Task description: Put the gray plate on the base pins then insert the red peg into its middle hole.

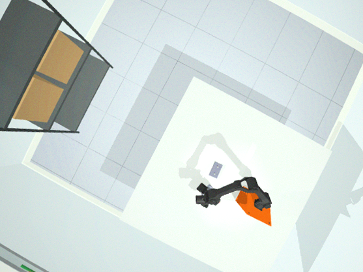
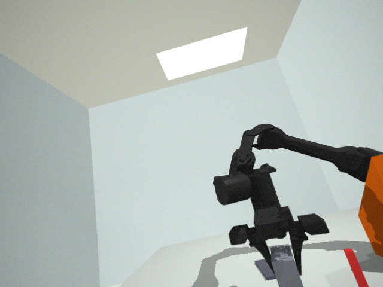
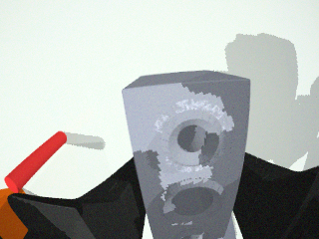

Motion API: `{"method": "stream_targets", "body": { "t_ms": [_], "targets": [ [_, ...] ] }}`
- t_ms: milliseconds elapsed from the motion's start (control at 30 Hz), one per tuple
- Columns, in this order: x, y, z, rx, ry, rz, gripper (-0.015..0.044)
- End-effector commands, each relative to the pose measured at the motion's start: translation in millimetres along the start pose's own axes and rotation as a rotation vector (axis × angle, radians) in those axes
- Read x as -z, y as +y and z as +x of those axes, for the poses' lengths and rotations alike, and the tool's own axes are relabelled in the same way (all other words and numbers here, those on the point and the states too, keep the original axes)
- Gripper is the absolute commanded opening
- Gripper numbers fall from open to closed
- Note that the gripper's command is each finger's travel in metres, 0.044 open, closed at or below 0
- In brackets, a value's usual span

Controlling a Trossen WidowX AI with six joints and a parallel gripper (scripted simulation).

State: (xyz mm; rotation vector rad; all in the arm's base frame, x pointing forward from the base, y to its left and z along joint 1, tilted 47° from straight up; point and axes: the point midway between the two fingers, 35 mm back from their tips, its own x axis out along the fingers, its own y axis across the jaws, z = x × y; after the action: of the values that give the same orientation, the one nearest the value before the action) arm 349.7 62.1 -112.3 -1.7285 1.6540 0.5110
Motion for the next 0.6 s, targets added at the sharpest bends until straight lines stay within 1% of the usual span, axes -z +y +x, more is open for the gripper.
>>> {"method": "stream_targets", "body": {
  "t_ms": [0,567],
  "targets": [
    [-1.5,-3.0,-13.2,0.002,-0.008,0.008,0.0000],
    [-4.0,-4.2,-67.0,0.000,-0.009,0.008,0.0000]
  ]
}}
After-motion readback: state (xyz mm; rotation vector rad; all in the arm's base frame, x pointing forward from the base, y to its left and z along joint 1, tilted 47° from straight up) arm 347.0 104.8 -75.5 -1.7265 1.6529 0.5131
